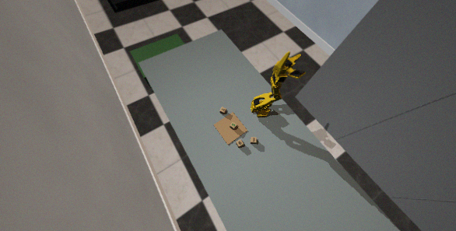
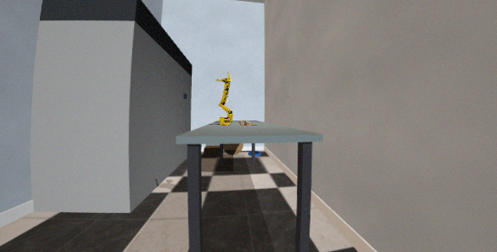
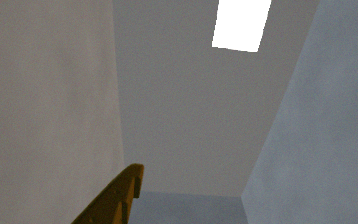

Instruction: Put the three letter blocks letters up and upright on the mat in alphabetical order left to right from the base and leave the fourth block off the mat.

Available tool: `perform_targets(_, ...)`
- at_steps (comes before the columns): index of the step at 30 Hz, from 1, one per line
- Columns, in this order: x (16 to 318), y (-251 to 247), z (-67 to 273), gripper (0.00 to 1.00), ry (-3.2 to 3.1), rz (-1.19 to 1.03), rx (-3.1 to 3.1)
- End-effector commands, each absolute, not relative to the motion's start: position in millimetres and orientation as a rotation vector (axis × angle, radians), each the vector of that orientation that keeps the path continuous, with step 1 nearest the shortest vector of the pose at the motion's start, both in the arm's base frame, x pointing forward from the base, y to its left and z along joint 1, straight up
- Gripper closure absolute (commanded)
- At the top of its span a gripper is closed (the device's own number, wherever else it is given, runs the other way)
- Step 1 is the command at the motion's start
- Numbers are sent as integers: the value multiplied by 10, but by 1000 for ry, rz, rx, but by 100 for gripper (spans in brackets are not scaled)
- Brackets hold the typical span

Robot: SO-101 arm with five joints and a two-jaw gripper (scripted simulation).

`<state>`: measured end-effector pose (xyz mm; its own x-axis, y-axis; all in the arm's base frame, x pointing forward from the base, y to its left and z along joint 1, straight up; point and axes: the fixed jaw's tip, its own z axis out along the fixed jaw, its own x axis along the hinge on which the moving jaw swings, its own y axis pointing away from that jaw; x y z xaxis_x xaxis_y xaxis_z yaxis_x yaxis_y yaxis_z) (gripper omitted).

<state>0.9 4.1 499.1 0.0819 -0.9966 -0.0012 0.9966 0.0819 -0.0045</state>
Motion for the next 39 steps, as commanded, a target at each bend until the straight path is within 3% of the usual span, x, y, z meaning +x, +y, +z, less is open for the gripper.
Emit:
perform_targets(1,138,-26,5008,0,57,-1473,-16)
perform_targets(39,723,-262,4820,0,410,-1282,-101)
